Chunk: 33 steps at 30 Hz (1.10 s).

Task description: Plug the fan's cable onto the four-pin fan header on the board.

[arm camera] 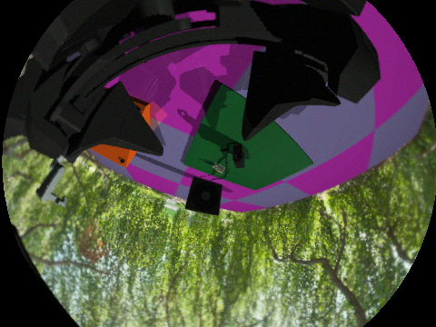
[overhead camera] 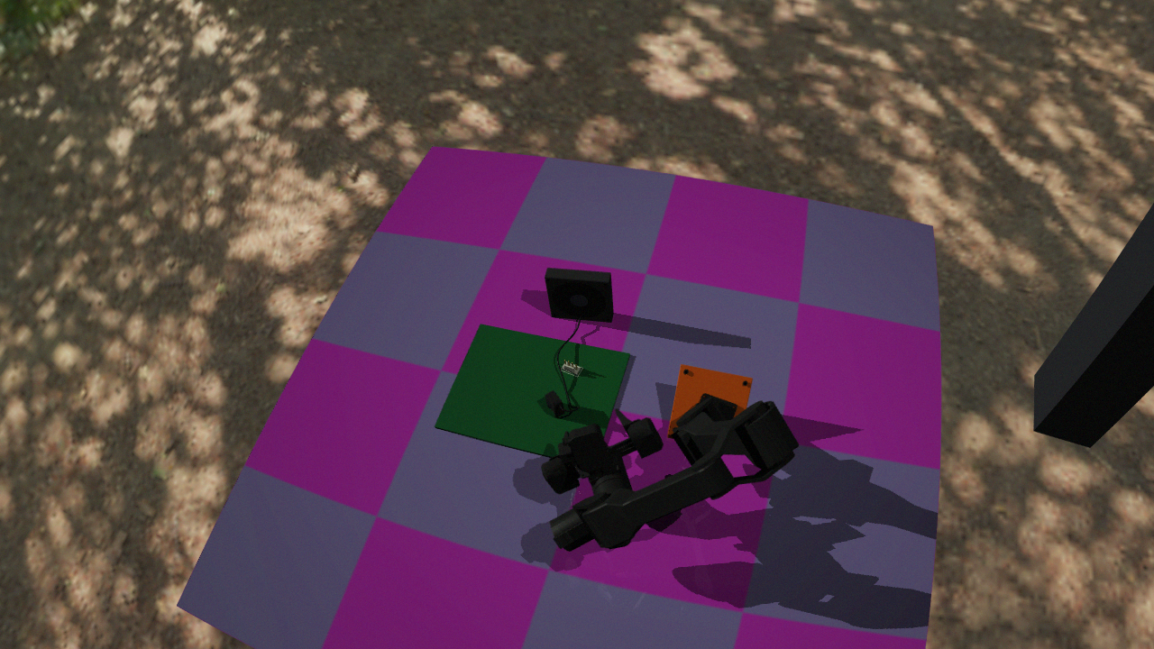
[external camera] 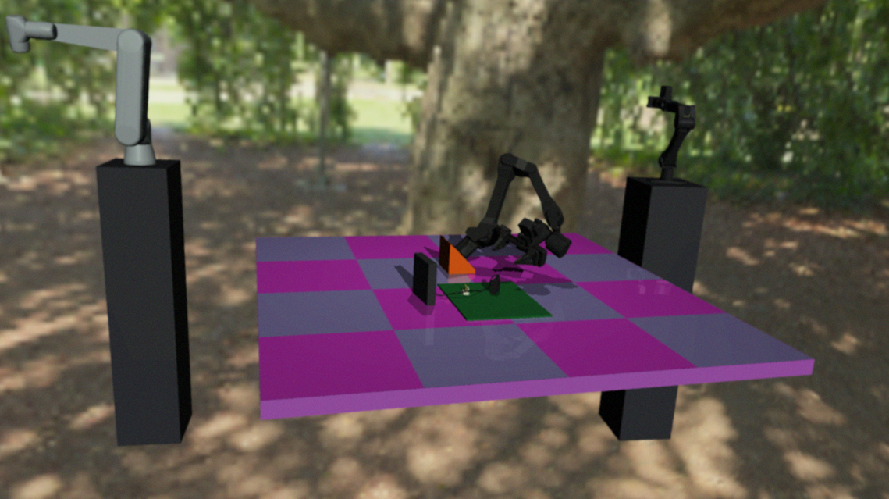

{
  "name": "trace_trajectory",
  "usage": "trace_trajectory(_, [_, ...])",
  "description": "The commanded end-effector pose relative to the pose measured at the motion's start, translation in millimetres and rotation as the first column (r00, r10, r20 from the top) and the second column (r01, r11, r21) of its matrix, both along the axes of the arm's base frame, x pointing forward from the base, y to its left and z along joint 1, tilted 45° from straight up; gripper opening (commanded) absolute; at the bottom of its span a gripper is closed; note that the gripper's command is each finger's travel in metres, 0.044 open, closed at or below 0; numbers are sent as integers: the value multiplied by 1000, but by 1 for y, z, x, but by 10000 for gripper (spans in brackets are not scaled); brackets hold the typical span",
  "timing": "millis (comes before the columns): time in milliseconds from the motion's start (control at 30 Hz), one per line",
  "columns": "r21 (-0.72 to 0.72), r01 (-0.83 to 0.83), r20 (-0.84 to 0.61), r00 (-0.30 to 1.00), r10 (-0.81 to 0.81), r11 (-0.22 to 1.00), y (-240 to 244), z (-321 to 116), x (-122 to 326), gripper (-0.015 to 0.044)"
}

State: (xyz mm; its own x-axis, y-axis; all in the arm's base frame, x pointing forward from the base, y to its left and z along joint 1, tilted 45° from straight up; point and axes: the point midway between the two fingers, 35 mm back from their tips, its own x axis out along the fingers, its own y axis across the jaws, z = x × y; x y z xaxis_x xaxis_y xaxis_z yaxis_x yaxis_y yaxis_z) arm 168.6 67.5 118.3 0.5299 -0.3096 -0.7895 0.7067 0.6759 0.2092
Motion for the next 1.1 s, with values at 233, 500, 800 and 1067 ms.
trace_trajectory(233, [-19, -54, -253, 966, 47, 998, -9, -10, -5, 440])
trace_trajectory(500, [22, -92, -411, 907, 93, 996, -13, -16, -9, 440])
trace_trajectory(800, [117, -124, -548, 820, 168, 985, -15, -19, -13, 440])
trace_trajectory(1067, [234, -138, -622, 739, 257, 962, -15, -19, -14, 440])
